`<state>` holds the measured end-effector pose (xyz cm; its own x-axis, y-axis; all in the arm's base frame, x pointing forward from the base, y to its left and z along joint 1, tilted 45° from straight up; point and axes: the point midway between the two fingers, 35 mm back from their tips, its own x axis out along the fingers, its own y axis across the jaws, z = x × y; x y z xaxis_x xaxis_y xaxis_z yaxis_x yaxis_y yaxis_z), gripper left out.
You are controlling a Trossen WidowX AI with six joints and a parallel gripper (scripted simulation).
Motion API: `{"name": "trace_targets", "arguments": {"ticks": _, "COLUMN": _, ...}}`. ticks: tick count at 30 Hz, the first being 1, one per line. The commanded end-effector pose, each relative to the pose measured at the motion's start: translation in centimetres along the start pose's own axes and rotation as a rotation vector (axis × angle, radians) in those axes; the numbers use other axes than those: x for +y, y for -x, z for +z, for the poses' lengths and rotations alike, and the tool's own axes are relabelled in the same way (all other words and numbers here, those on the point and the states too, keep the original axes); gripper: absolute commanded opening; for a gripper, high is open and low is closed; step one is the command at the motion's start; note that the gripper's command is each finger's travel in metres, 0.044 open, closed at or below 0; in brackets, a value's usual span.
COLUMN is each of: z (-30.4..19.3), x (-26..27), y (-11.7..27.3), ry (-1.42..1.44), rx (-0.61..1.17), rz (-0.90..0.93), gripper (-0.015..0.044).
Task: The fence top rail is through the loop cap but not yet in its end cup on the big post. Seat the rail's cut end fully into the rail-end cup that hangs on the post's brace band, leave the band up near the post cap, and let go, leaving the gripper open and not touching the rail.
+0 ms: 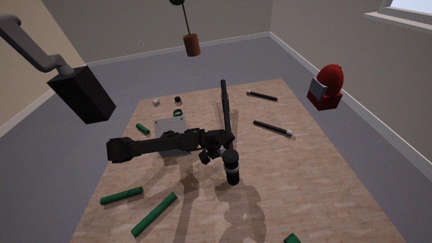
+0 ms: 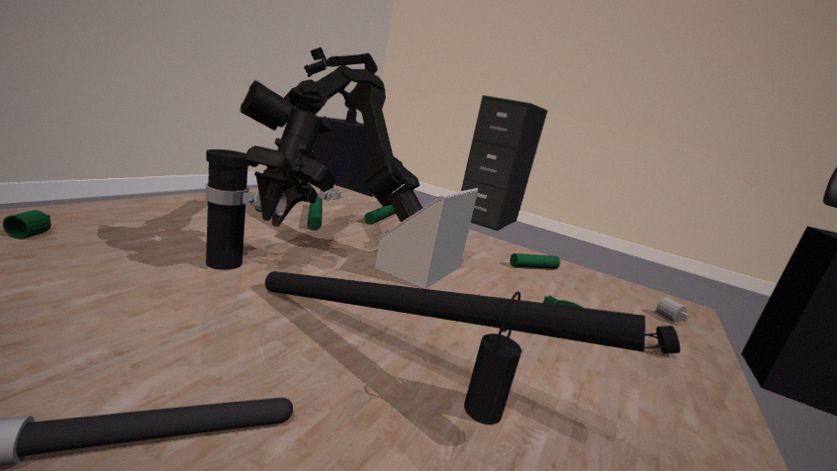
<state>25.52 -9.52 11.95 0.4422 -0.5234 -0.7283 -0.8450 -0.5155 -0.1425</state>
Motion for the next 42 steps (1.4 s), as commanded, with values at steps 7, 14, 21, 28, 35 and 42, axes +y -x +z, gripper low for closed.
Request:
{"name": "trace_targets", "arguments": {"ticks": 7, "z": 0.0, "x": -0.7, "y": -0.4, "ry": -0.071, "rx": 0.04, "rz": -0.002, "gripper": 0.0}}
{"name": "trace_targets", "arguments": {"ticks": 14, "z": -0.1, "x": -1.1, "y": -0.6, "ry": -0.113, "rx": 0.064, "rz": -0.003, "gripper": 0.0}}
{"name": "trace_targets", "arguments": {"ticks": 21, "z": -0.1, "x": -1.6, "y": -0.9, "ry": -0.165, "rx": 0.094, "rz": -0.003, "gripper": 0.0}}
{"name": "trace_targets", "arguments": {"ticks": 28, "z": -0.3, "x": -2.2, "y": -1.2, "ry": -0.229, "rx": 0.13, "rz": -0.003, "gripper": 0.0}}
{"name": "trace_targets", "arguments": {"ticks": 35, "z": -0.4, "x": -2.6, "y": -1.5, "ry": -0.276, "rx": 0.157, "rz": -0.003, "gripper": 0.0}}
{"name": "trace_targets", "arguments": {"ticks": 42, "z": -0.6, "x": -2.9, "y": -1.7, "ry": -0.312, "rx": 0.178, "rz": -0.003, "gripper": 0.0}}
